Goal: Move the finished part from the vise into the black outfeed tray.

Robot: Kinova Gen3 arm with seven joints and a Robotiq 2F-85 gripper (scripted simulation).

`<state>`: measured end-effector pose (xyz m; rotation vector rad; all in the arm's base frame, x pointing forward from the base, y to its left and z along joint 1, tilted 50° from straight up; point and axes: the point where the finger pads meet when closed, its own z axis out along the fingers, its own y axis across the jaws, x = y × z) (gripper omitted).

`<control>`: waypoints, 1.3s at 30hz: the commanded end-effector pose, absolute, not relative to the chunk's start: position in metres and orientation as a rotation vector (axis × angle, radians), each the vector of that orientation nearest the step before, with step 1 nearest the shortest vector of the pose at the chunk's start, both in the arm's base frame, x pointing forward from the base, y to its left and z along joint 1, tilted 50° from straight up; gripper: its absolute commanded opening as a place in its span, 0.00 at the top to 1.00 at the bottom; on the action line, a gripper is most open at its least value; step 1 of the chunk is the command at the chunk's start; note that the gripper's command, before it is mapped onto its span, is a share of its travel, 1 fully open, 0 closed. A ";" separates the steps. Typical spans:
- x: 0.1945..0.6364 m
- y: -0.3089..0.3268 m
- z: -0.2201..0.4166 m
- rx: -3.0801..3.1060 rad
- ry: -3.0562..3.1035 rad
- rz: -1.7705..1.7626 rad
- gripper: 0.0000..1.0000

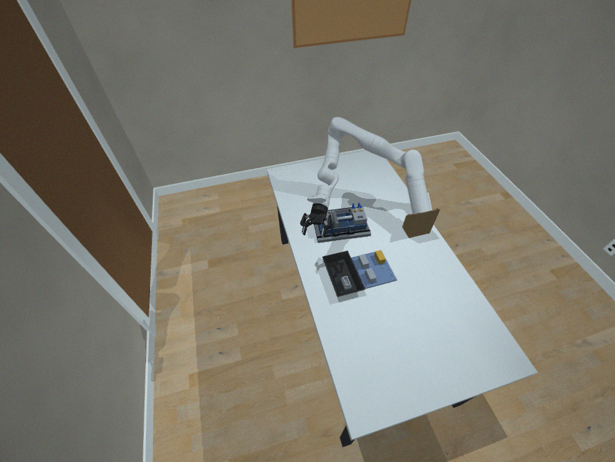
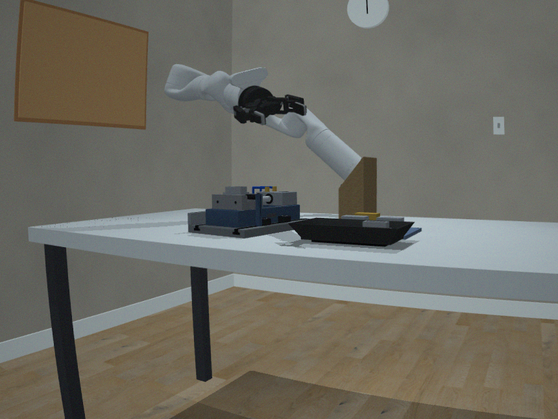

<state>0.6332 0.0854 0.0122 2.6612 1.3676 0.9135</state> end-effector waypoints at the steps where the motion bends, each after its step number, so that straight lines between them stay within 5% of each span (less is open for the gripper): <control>1: 0.634 0.087 0.013 2.660 1.370 0.916 0.00; 39: 0.641 0.075 0.014 2.740 1.152 0.899 0.00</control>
